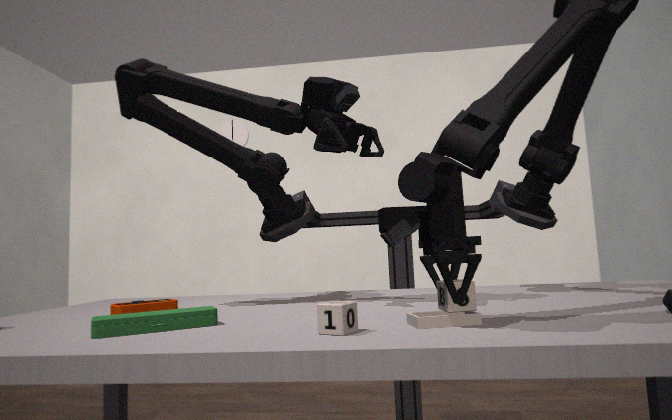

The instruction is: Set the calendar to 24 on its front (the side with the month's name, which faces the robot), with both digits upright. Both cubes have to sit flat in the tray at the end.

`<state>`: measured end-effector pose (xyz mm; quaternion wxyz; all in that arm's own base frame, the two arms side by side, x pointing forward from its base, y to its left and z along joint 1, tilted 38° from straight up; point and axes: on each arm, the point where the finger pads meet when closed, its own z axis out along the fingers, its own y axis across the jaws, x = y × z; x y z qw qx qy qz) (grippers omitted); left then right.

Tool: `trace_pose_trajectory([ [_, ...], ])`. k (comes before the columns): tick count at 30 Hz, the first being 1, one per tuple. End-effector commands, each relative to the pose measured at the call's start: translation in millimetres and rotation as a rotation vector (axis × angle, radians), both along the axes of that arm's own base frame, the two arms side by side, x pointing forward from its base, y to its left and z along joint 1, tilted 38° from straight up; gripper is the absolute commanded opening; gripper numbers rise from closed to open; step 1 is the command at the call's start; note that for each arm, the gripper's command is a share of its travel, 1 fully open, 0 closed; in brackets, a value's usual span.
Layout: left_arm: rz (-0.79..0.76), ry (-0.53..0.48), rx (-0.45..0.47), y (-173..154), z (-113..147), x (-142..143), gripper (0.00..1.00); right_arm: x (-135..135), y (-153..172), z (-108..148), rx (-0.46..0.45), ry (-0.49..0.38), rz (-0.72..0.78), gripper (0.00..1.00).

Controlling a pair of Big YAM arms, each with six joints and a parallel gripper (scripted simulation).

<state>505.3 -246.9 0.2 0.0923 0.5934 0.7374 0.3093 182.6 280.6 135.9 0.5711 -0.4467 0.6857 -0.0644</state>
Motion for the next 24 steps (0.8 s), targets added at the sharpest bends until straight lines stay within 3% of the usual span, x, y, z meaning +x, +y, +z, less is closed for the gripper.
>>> trace_pose_trajectory([
  [1,-0.015,-0.025,-0.022,-19,13,7,0.4,0,4,3,0.01,-0.006,0.004,1.0],
  [24,-0.019,-0.058,-0.039,-18,13,-8,0.4,0,4,3,0.01,-0.006,0.004,1.0],
])
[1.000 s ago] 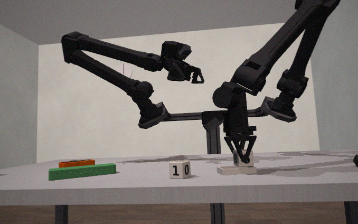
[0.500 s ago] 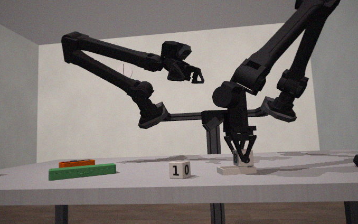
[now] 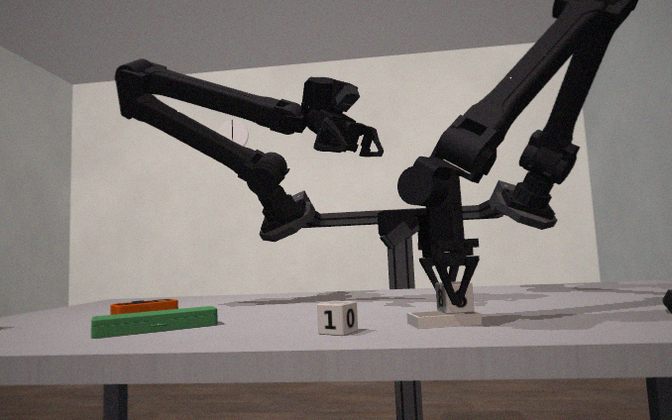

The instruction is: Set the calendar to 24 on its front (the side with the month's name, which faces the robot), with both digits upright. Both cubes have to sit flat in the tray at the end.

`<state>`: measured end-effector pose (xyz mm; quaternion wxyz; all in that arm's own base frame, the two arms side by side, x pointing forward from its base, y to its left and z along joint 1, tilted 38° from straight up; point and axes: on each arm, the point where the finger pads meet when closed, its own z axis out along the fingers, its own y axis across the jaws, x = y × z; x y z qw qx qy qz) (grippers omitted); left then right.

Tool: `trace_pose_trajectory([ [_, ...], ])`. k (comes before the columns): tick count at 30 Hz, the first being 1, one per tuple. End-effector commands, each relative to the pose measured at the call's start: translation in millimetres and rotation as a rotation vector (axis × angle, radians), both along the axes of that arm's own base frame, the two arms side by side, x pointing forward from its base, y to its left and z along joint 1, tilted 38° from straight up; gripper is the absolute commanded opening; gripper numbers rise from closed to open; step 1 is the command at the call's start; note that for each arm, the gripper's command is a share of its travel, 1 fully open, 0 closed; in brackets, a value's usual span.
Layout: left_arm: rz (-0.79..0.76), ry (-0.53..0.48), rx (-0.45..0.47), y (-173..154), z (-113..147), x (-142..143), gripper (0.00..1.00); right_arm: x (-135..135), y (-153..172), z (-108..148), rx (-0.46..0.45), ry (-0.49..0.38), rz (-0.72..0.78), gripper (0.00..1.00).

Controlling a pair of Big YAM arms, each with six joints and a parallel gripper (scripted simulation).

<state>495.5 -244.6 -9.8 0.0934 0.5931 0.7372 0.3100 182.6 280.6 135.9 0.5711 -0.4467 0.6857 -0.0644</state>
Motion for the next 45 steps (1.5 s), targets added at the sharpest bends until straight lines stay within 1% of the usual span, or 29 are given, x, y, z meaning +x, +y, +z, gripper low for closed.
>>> trace_pose_trajectory([
  [1,-0.019,-0.05,-0.034,-17,20,-2,0.4,0,4,3,0.01,-0.006,0.004,1.0],
  [5,-0.021,-0.045,-0.03,-15,16,-6,0.4,0,4,3,0.01,-0.006,0.004,1.0],
  [7,-0.022,-0.057,-0.038,-19,21,-2,0.4,0,4,3,0.01,-0.006,0.004,1.0],
  [18,-0.022,-0.053,-0.035,-18,21,-3,0.4,0,4,3,0.01,-0.006,0.004,1.0],
  [19,-0.009,-0.03,-0.018,-7,9,-1,0.4,0,4,3,0.01,-0.006,0.004,1.0],
  [25,-0.009,-0.03,-0.018,-7,9,-1,0.4,0,4,3,0.01,-0.006,0.004,1.0],
  [26,-0.02,-0.029,-0.019,-18,14,-2,0.4,0,4,3,0.01,-0.006,0.004,1.0],
  [27,-0.008,-0.021,-0.009,-8,13,2,0.4,0,4,3,0.01,-0.006,0.004,1.0],
  [28,-0.017,-0.027,-0.01,-9,14,4,0.4,0,4,3,0.01,-0.006,0.004,1.0],
  [29,-0.017,-0.016,-0.002,-4,8,1,0.4,0,4,3,0.01,-0.006,0.004,1.0],
  [30,-0.003,-0.025,-0.008,3,8,7,0.4,0,4,3,0.01,-0.006,0.004,1.0],
  [32,-0.003,-0.025,-0.008,3,8,7,0.4,0,4,3,0.01,-0.006,0.004,1.0],
  [33,-0.017,-0.026,-0.008,-3,5,4,0.4,0,4,3,0.01,-0.006,0.004,1.0],
  [34,-0.017,-0.01,0.003,0,-7,4,0.4,0,4,3,0.01,-0.006,0.004,1.0],
  [36,-0.006,-0.007,0.0,9,-13,7,0.4,0,4,3,0.01,-0.006,0.004,1.0],
  [38,-0.004,0.004,0.005,14,-21,4,0.4,0,4,3,0.01,-0.006,0.004,1.0],
  [41,0.011,-0.013,-0.016,11,-18,14,0.4,0,4,3,0.01,-0.006,0.004,1.0],
  [45,0.013,-0.003,-0.014,11,-18,14,0.4,0,4,3,0.01,-0.006,0.004,1.0],
])
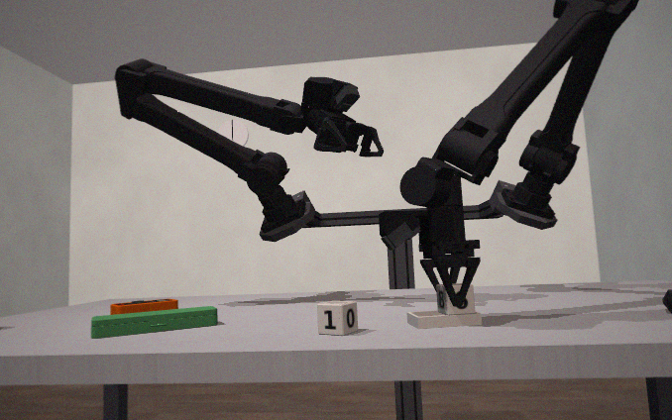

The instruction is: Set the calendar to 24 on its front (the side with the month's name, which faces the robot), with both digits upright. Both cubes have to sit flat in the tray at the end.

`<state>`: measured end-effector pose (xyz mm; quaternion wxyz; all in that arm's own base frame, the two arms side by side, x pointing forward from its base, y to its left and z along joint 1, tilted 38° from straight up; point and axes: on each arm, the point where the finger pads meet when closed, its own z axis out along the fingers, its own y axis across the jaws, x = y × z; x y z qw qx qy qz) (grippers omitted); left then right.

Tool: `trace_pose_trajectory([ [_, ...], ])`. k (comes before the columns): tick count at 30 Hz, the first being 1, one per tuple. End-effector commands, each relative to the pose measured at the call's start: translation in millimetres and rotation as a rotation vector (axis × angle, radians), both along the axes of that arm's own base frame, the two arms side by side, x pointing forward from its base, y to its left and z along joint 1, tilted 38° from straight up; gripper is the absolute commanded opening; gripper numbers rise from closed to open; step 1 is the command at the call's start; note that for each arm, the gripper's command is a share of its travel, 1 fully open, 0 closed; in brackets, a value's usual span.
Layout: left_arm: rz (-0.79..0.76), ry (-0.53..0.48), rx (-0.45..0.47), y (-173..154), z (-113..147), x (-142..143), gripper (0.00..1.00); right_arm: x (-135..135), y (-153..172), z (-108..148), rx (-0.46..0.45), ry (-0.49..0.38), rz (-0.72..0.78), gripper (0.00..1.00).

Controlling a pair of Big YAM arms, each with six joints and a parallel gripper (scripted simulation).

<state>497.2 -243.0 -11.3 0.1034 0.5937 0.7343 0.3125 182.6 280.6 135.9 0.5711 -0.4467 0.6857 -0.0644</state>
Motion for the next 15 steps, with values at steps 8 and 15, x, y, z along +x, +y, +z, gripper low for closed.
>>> trace_pose_trajectory([
  [8,0.016,0.011,-0.022,-4,1,7,0.4,0,4,3,0.01,-0.006,0.004,1.0],
  [15,0.019,0.011,-0.031,-9,21,7,0.4,0,4,3,0.01,-0.006,0.004,1.0],
])
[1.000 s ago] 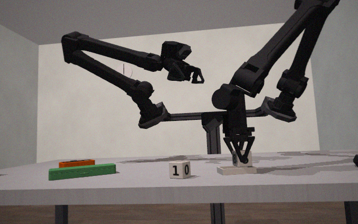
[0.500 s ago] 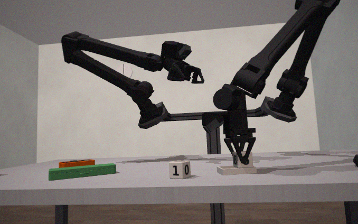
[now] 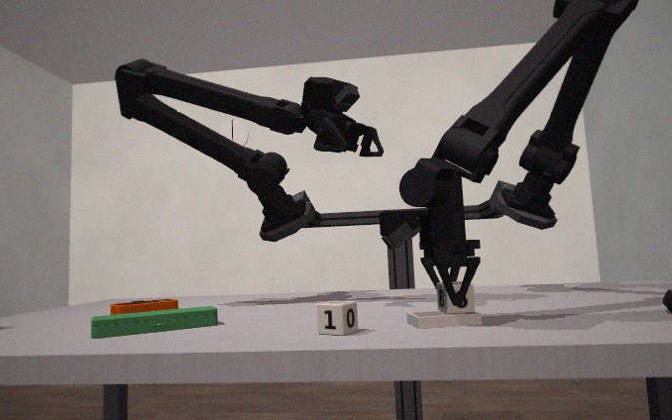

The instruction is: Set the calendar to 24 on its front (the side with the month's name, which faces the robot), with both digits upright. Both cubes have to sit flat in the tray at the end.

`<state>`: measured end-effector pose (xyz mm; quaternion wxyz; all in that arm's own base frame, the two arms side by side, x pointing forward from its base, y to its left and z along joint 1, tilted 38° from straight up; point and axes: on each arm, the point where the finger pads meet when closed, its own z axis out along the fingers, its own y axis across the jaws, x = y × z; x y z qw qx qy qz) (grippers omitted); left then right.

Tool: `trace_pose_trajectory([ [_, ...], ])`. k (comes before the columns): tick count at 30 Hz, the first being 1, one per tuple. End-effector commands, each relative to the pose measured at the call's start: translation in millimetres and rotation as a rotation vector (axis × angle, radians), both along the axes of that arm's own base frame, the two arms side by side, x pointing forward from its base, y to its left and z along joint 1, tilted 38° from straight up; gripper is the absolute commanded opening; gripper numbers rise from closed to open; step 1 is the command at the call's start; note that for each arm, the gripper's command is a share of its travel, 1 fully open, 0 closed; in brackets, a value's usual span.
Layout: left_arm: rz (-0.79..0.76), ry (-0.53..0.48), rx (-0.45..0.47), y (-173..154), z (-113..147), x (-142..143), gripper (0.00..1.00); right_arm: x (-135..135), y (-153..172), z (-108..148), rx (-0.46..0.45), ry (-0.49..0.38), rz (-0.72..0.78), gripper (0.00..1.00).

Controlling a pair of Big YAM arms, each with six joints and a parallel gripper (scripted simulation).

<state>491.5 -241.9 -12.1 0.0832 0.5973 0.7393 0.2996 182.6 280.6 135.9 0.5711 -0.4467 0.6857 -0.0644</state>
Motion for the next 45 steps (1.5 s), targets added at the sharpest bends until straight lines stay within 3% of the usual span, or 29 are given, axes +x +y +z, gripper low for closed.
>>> trace_pose_trajectory([
  [1,0.01,-0.037,-0.033,-11,22,12,0.4,0,4,3,0.01,-0.006,0.004,1.0],
  [13,-0.022,-0.079,-0.025,-15,21,-1,0.4,0,4,3,0.01,-0.006,0.004,1.0],
  [27,-0.021,-0.085,-0.032,-18,25,4,0.4,0,4,3,0.01,-0.006,0.004,1.0],
  [28,-0.005,-0.064,-0.017,-8,14,5,0.4,0,4,3,0.01,-0.006,0.004,1.0],
  [32,-0.029,-0.058,-0.007,-17,18,7,0.4,0,4,3,0.01,-0.006,0.004,1.0],
  [36,-0.003,-0.042,0.006,5,-3,12,0.4,0,4,3,0.01,-0.006,0.004,1.0],
  [44,0.013,-0.015,-0.01,10,-15,15,0.4,0,4,3,0.01,-0.006,0.004,1.0],
  [45,-0.001,-0.032,-0.018,-3,3,15,0.4,0,4,3,0.01,-0.006,0.004,1.0],
])
